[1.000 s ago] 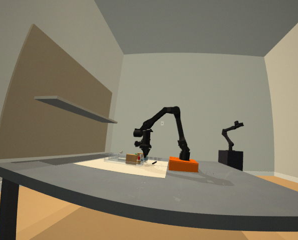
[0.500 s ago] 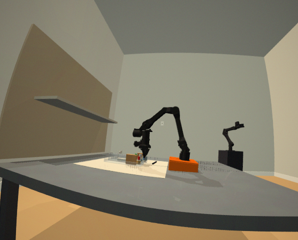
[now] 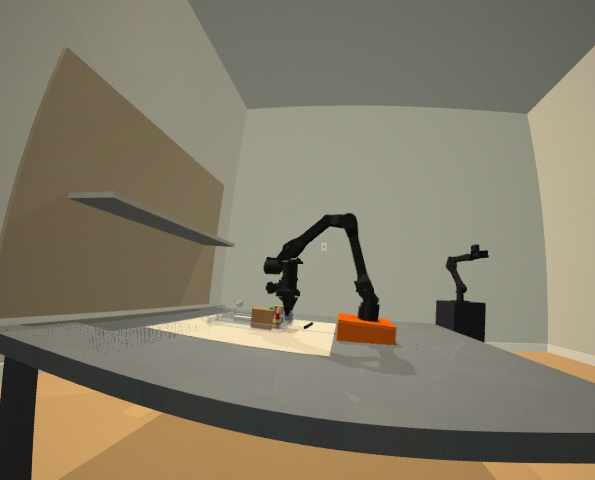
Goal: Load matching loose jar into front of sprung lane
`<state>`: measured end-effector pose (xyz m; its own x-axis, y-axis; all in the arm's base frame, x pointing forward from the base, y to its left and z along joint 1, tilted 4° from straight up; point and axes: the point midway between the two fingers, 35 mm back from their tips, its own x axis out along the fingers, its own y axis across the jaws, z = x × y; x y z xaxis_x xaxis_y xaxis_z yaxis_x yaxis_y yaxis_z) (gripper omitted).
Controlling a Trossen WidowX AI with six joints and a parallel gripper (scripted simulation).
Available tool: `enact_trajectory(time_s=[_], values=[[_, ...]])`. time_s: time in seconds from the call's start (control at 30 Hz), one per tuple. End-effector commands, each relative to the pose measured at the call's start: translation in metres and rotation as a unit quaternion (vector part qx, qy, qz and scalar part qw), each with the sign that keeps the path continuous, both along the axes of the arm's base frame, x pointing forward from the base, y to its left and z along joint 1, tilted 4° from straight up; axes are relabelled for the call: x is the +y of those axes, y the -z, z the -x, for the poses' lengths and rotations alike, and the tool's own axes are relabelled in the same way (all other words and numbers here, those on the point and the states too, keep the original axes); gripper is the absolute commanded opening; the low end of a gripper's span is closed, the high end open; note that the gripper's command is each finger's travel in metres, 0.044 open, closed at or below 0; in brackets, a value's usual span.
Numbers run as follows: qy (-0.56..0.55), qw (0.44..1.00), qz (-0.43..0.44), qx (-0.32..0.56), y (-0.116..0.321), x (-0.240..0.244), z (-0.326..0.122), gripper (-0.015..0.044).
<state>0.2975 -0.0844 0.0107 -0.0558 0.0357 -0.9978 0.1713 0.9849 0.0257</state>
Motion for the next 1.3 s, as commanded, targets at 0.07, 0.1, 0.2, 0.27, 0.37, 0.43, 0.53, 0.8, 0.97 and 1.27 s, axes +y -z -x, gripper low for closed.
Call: enact_trajectory(time_s=[0.07,0.1,0.2,0.27,0.37,0.43,0.53,0.8,0.97,1.27], values=[[0.001,1.000,0.005,-0.014,-0.004,-0.003,-0.011,0.0000],[0.001,1.000,0.005,-0.014,-0.004,-0.003,-0.011,0.0000],[0.001,1.000,0.005,-0.014,-0.004,-0.003,-0.012,0.0000],[0.001,1.000,0.005,-0.014,-0.004,-0.003,-0.013,0.0000],[0.001,1.000,0.005,-0.014,-0.004,-0.003,-0.014,0.0000],[0.001,1.000,0.005,-0.014,-0.004,-0.003,-0.015,0.0000],[0.001,1.000,0.005,-0.014,-0.005,-0.003,-0.016,0.0000],[0.001,1.000,0.005,-0.014,-0.005,-0.004,-0.019,0.0000],[0.001,1.000,0.005,-0.014,-0.006,-0.004,-0.020,0.0000],[0.001,1.000,0.005,-0.014,-0.006,-0.005,-0.023,0.0000]])
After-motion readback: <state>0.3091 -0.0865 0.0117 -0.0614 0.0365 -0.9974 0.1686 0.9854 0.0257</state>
